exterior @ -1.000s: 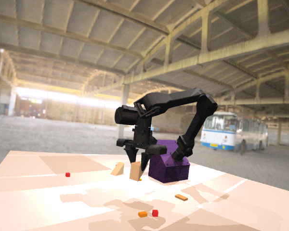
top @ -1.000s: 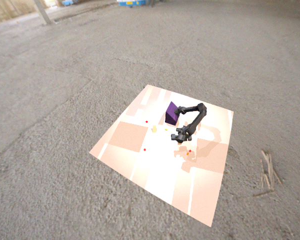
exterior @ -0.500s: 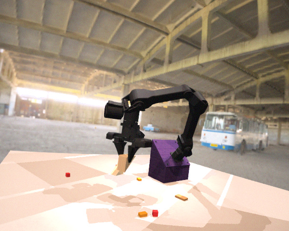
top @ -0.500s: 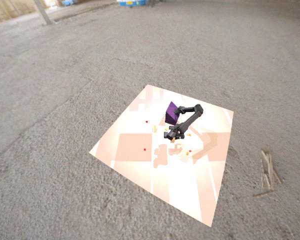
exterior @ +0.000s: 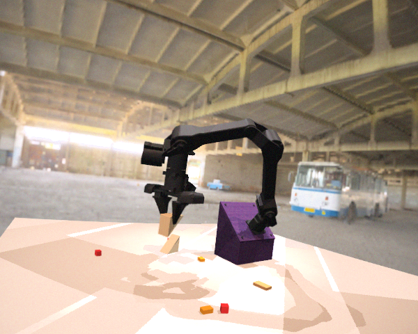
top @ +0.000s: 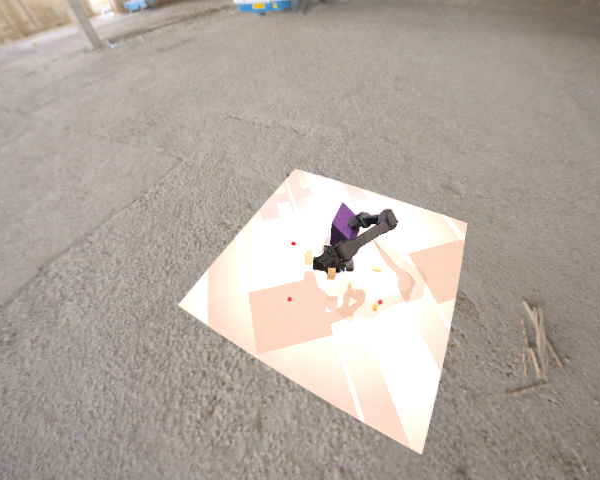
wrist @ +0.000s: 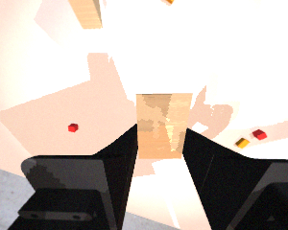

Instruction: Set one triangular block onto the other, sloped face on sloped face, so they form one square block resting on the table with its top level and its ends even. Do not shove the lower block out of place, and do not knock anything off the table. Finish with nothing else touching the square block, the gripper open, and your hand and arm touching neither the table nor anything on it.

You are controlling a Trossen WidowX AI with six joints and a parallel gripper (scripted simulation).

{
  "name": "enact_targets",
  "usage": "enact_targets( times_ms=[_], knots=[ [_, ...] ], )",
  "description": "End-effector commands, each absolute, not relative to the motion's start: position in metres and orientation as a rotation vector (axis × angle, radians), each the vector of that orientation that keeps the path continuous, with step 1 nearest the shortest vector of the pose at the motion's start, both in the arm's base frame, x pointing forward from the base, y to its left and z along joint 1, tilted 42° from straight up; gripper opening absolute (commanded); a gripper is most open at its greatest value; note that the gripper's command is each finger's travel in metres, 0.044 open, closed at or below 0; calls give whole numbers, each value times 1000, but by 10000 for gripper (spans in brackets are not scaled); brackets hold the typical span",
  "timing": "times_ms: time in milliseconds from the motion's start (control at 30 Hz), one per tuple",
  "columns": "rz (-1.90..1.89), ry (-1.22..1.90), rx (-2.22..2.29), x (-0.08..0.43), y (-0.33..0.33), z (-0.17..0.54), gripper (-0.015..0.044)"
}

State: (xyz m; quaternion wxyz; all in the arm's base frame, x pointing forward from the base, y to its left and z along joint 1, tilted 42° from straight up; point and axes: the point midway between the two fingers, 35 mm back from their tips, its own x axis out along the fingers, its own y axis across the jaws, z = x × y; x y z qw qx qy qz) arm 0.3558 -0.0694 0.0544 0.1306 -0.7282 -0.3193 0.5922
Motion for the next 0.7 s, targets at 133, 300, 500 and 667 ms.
enact_targets(
  times_ms=[133, 300, 500, 667],
  knots=[
    [1731, -929, -2098, 348, -101, 33, 0],
    [1730, -933, -2091, 341, -121, 19, 0],
    [1726, -941, -2083, 331, -144, 4, 0],
    [1718, -950, -2075, 321, -162, -9, 0]
  ],
)
